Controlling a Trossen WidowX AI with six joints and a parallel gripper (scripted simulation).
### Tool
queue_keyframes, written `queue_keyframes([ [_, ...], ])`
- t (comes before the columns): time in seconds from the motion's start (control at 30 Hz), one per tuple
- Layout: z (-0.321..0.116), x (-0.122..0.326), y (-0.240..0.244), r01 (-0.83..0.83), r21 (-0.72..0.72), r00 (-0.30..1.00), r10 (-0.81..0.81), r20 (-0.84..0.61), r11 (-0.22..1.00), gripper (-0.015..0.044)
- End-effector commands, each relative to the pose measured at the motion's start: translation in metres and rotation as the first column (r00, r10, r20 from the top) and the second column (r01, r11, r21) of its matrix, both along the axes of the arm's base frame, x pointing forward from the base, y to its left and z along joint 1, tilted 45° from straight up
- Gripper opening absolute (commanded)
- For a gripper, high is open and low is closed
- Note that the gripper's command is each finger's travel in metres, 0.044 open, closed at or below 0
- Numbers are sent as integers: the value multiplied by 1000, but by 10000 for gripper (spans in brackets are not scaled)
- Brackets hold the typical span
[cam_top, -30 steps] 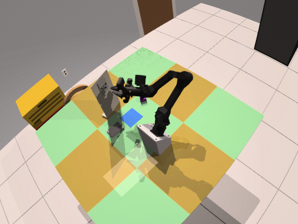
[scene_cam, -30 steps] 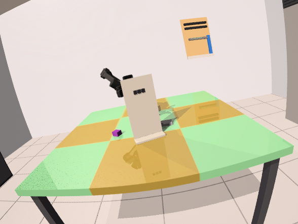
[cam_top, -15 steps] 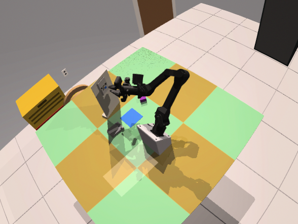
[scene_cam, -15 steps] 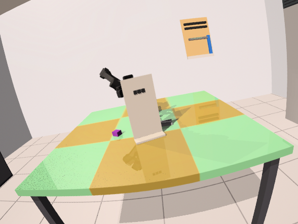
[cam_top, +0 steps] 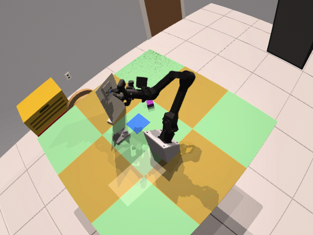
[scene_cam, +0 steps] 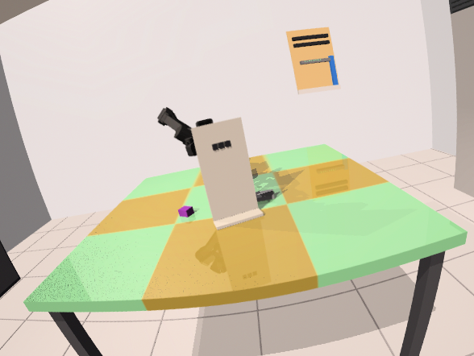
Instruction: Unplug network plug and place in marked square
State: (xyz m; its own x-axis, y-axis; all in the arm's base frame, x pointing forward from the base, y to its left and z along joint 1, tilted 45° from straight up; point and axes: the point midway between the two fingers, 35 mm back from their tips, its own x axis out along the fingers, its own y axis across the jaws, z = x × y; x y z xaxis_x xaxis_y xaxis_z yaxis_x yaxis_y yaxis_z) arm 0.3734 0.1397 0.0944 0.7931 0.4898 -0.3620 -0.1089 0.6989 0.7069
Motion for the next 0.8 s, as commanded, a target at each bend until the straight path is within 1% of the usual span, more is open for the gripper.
queue_keyframes([
  [0.0, 2, 6, 3, 0, 5, 1000, 0, 7, 1000, 156],
  [0.4, -2, 19, 8, 0, 5, 1000, 0, 8, 1000, 156],
  [0.77, -2, 19, 8, 0, 5, 1000, 0, 8, 1000, 83],
])
